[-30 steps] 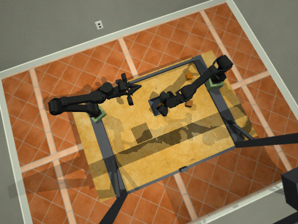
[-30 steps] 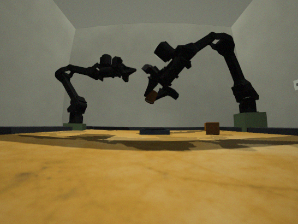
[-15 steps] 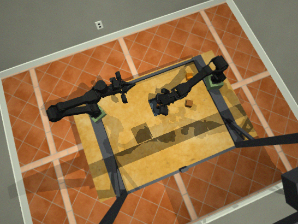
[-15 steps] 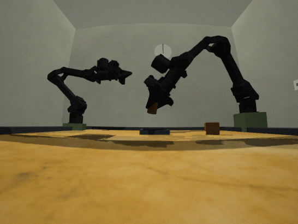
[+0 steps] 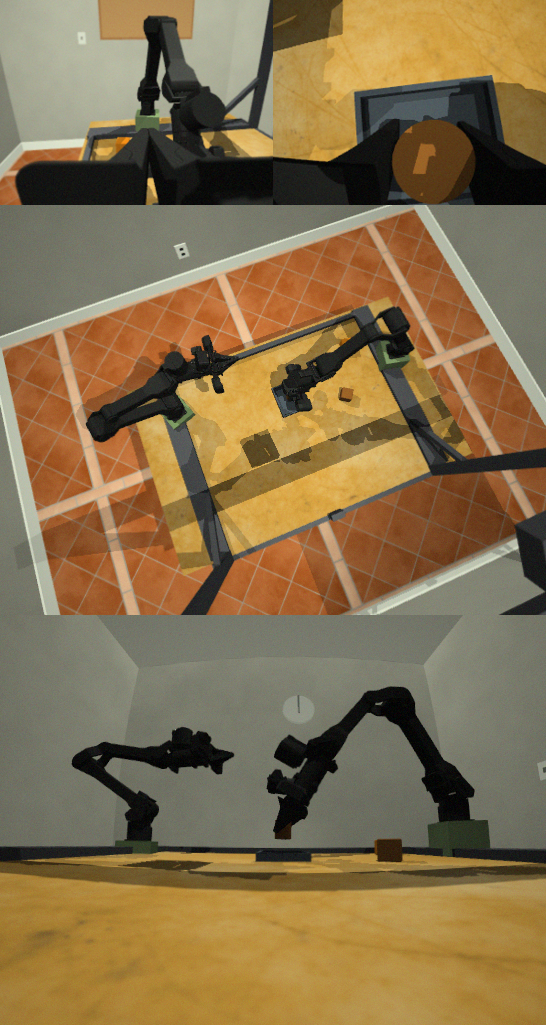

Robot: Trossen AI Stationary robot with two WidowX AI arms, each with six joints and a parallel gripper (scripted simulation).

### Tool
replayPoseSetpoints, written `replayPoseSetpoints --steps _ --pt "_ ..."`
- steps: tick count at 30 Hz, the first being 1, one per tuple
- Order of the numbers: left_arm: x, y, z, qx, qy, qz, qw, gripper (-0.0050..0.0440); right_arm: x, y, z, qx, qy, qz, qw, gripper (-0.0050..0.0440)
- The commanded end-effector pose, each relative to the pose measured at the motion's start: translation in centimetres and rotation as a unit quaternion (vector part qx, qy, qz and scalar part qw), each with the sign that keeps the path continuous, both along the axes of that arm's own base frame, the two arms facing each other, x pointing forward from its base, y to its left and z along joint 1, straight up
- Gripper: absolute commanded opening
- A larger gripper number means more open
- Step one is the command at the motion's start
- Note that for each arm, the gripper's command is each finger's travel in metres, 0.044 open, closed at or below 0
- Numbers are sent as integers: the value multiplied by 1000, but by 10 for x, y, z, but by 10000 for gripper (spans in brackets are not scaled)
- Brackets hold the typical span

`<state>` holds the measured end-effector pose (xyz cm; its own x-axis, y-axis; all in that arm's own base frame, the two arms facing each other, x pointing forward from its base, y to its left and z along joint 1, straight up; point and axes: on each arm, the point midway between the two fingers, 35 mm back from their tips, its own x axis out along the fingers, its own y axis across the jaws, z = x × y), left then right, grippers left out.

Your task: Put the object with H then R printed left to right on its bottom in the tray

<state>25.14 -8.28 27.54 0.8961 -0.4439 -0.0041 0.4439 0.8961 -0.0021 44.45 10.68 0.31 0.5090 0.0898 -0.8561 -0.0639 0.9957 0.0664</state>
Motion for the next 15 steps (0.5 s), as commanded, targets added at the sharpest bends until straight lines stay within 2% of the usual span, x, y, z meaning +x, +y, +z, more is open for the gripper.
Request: replayPoseSetpoints --steps 1,6,15 --pt "-5 4 0 0 -3 -3 1000 -50 3 -2 0 -6 -3 30 1000 137" --pt "-5 3 6 -1 -8 -2 1000 -50 2 -2 -2 -7 -2 31 999 137" --pt "-5 3 6 -1 -8 -2 1000 -50 2 -4 -23 -9 2 30 1000 137"
